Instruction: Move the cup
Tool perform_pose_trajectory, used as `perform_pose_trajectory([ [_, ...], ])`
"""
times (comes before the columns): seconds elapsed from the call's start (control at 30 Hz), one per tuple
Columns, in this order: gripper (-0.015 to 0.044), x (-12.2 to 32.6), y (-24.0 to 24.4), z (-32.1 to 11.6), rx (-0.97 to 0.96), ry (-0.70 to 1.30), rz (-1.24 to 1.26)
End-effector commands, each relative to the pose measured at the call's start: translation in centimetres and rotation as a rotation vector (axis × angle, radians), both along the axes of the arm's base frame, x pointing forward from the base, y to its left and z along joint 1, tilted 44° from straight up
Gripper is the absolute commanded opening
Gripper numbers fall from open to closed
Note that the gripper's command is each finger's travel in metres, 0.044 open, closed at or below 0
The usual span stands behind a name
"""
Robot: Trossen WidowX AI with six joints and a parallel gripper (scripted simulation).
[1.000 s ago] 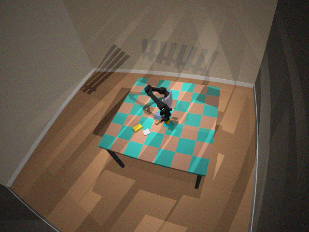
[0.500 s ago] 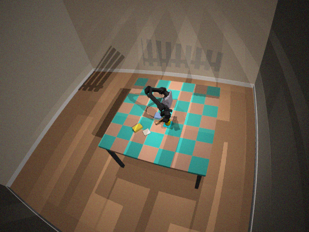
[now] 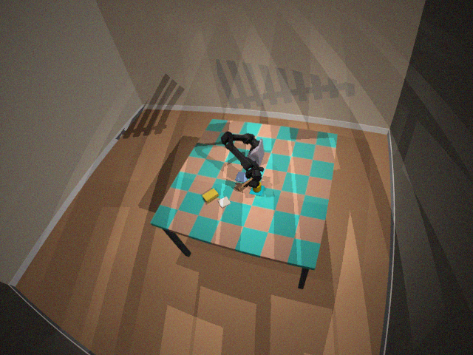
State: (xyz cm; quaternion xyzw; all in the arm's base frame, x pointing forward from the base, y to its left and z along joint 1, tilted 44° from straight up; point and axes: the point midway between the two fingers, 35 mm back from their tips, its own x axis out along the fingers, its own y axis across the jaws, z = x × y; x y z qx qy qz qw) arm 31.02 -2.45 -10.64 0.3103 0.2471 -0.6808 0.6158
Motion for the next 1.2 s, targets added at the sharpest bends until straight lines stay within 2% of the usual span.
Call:
perform_pose_trajectory([
  [0.0,0.0105,0.0,0.0,0.0,0.000,-0.001,0.000],
  [0.07,0.0147,0.0,0.0,0.0,0.000,-0.001,0.000],
  [1.17,0.0147,0.2,3.2,3.1,-0.001,0.007,0.002],
])
